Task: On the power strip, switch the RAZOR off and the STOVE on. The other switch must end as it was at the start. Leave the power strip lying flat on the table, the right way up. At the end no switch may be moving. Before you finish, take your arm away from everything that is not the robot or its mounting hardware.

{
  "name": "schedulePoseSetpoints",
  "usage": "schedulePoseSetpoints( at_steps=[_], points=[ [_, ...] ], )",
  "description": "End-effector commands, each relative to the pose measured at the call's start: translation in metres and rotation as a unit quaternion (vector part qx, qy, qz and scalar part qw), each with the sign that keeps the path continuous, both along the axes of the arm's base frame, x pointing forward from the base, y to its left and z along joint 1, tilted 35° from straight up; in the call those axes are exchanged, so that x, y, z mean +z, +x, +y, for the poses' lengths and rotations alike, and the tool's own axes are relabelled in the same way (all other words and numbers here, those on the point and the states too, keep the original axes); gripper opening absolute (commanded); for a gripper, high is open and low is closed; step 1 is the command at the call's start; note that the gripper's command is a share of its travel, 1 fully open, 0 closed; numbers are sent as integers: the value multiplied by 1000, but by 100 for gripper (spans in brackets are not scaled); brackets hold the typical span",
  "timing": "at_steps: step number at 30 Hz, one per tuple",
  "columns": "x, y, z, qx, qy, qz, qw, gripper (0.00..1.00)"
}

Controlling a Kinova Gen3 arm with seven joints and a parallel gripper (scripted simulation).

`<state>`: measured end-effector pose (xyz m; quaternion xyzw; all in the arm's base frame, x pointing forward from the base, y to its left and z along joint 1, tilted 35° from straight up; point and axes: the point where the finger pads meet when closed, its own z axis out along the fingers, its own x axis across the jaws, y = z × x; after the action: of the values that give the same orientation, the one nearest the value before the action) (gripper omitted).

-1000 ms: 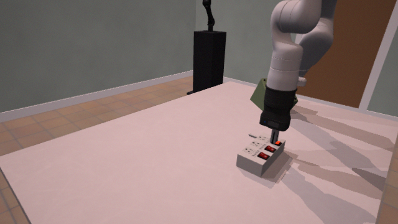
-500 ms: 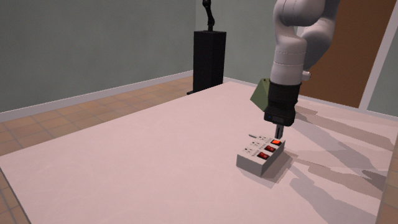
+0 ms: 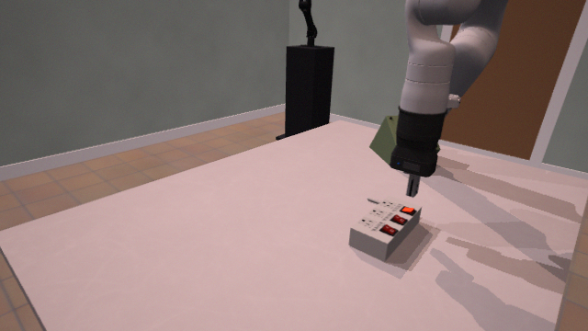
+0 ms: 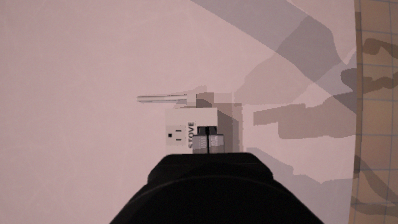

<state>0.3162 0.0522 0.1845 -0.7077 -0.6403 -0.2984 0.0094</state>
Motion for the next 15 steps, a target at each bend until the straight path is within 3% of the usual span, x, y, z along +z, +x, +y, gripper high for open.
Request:
schedulePoseSetpoints(
  at_steps=[1,15],
  points=[
    [3,1,-6,-8,-1,-2,1000,0],
    [2,1,-7,-10,-1,-1,1000,0]
  ],
)
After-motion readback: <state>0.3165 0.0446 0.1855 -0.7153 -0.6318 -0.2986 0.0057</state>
